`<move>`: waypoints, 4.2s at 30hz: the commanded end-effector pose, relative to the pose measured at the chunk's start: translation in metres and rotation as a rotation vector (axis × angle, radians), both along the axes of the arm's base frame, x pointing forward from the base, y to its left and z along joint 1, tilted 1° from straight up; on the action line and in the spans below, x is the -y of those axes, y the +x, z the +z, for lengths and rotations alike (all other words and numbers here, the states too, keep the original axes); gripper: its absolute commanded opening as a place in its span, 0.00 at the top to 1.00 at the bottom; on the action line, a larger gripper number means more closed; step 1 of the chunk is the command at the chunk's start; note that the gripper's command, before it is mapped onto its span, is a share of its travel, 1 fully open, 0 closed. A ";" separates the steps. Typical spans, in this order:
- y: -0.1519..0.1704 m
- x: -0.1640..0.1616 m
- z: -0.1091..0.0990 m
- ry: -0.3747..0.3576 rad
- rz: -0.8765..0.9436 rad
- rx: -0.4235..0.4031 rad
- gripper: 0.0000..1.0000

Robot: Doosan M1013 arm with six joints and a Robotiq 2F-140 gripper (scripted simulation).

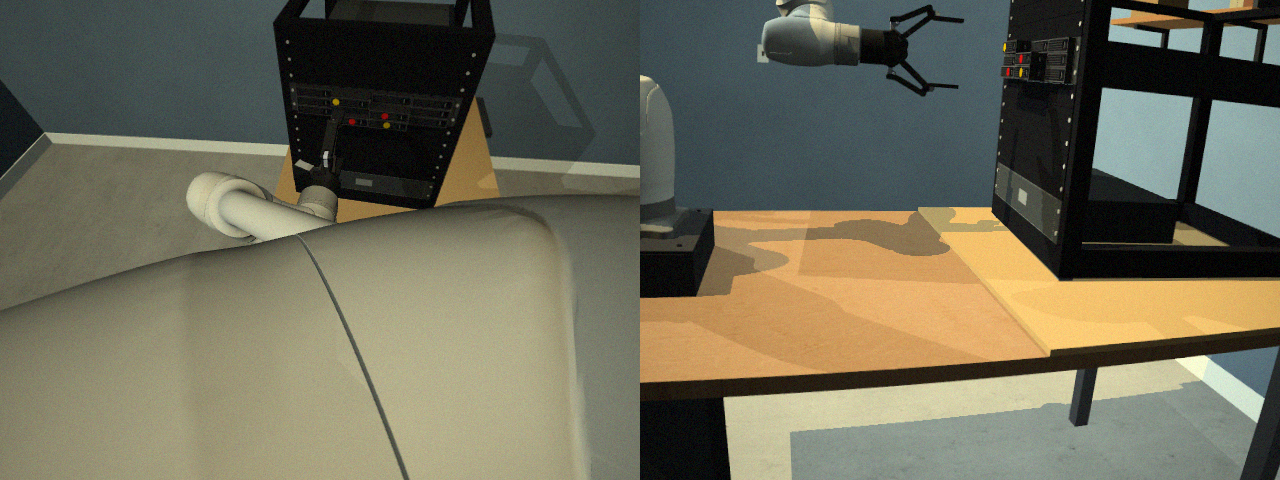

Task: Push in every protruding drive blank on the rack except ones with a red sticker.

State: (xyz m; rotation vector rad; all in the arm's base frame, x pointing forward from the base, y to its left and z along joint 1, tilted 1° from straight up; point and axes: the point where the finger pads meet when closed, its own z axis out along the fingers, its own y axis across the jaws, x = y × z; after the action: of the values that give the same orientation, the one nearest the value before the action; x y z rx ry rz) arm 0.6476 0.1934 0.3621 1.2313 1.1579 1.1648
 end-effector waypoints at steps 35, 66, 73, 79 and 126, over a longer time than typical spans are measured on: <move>0.000 -0.002 0.006 0.001 0.000 0.008 0.90; 0.000 -0.002 0.006 0.001 0.000 0.008 0.90; 0.002 0.003 0.004 0.001 0.000 0.008 0.90; 0.008 0.024 -0.001 0.001 0.000 0.008 0.90; 0.074 0.120 -0.023 0.001 0.000 0.008 0.90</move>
State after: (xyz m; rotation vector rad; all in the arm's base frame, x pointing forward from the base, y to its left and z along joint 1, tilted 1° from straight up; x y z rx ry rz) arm 0.7164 0.0755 0.3378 1.2247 1.1541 1.1662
